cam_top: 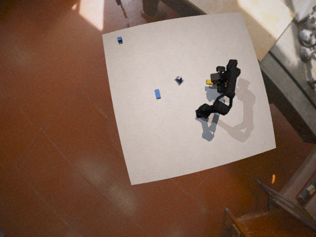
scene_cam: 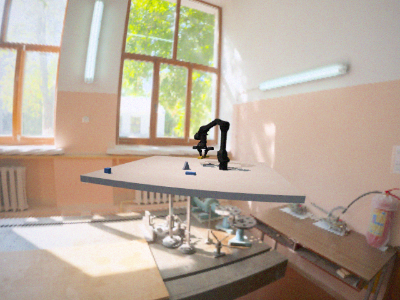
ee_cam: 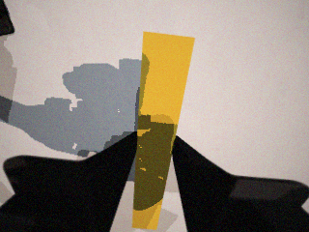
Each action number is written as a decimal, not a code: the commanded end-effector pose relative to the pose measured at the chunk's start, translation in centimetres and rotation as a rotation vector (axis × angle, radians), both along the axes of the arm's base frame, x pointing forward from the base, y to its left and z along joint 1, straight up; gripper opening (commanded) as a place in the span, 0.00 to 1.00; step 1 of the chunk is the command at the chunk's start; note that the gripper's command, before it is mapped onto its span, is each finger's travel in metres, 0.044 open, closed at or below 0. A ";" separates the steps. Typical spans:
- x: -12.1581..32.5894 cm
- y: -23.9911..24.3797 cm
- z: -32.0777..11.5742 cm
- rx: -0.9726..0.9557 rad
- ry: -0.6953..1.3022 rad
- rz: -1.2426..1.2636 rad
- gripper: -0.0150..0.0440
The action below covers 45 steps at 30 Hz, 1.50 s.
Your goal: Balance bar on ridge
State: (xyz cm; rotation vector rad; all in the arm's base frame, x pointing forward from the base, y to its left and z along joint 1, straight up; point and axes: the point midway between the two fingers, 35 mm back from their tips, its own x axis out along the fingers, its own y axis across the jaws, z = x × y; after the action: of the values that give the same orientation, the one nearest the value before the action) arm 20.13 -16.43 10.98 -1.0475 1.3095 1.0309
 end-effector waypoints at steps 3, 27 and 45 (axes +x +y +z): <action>0.1 0.0 1.8 -0.006 -0.011 -0.004 0.25; 1.9 2.4 5.0 -0.002 -0.014 -0.081 0.25; 5.8 7.0 5.2 0.003 -0.018 -0.223 0.25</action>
State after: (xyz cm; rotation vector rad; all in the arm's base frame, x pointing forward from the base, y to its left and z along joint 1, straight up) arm 25.28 -10.15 16.00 -0.8985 1.3714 0.8742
